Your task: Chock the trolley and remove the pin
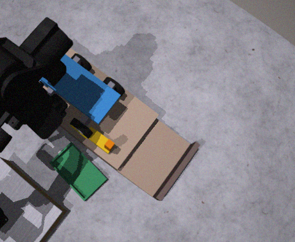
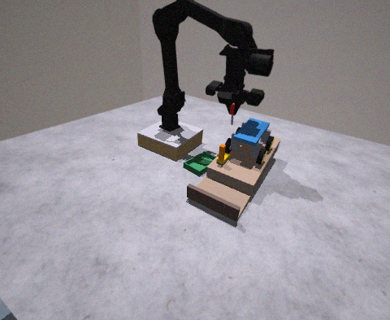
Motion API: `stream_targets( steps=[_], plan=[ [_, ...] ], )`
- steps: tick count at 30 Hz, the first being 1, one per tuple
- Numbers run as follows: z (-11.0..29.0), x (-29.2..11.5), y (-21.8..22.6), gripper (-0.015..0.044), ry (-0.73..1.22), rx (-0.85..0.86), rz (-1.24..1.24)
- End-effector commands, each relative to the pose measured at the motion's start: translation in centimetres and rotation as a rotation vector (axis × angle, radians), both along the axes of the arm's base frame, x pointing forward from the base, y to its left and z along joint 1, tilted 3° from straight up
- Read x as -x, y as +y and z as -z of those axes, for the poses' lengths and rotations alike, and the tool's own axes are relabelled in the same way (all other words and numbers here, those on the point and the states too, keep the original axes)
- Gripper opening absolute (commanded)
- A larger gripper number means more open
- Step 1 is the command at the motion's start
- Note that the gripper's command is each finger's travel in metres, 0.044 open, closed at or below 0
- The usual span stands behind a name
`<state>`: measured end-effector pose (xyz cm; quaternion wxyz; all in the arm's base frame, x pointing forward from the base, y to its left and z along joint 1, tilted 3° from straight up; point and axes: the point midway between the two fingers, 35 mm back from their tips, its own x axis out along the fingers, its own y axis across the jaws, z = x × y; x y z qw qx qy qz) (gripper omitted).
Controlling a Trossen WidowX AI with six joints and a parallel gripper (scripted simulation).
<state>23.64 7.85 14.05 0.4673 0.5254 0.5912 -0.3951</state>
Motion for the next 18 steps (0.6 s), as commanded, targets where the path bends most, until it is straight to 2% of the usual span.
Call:
stream_targets(
  steps=[1, 18],
  plan=[
    [0.3, -0.1, -1.2, 0.0000, 0.006, -0.002, -0.005],
    [1.3, -0.8, -7.7, 0.0000, 0.005, 0.005, -0.005]
  ],
)
